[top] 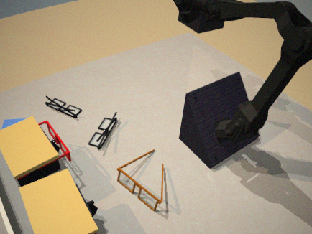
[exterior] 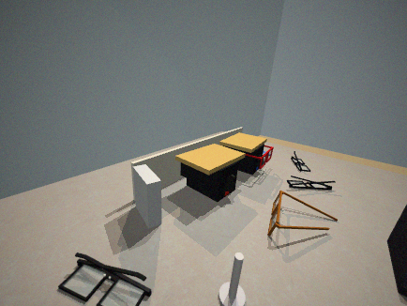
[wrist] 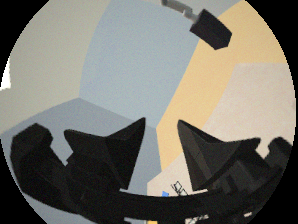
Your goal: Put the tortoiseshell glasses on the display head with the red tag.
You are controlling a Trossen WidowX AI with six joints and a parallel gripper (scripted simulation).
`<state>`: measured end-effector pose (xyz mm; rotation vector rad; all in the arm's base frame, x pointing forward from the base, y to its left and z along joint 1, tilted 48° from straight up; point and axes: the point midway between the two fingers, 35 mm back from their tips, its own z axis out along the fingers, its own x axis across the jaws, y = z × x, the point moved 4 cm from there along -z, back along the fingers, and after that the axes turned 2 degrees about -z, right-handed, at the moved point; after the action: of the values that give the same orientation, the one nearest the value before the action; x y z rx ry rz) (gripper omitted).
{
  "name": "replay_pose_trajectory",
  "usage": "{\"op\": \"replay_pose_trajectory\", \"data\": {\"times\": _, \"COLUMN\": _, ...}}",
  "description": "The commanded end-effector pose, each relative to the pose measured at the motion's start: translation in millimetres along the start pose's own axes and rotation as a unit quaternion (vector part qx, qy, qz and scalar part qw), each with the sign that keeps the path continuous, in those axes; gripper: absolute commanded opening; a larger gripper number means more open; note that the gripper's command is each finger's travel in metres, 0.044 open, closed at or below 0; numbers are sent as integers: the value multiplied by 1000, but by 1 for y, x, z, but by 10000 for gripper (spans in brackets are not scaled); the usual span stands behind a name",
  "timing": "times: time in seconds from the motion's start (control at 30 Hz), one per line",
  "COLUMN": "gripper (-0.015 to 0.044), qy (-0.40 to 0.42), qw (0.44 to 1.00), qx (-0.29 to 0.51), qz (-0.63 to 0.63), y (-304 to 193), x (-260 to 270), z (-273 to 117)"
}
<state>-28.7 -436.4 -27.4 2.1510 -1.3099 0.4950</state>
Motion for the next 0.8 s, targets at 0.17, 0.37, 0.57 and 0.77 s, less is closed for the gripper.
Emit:
{"op": "replay_pose_trajectory", "data": {"times": 0.17, "gripper": 200, "qy": 18, "qw": 945, "qx": 129, "qz": -298, "y": -105, "x": 32, "z": -10}}
{"op": "replay_pose_trajectory", "data": {"times": 0.37, "gripper": 200, "qy": 48, "qw": 841, "qx": 219, "qz": -493, "y": -169, "x": 36, "z": -26}}
{"op": "replay_pose_trajectory", "data": {"times": 0.57, "gripper": 200, "qy": 100, "qw": 689, "qx": 298, "qz": -653, "y": -231, "x": 31, "z": -52}}
{"op": "replay_pose_trajectory", "data": {"times": 0.77, "gripper": 200, "qy": 161, "qw": 521, "qx": 352, "qz": -761, "y": -275, "x": 19, "z": -78}}
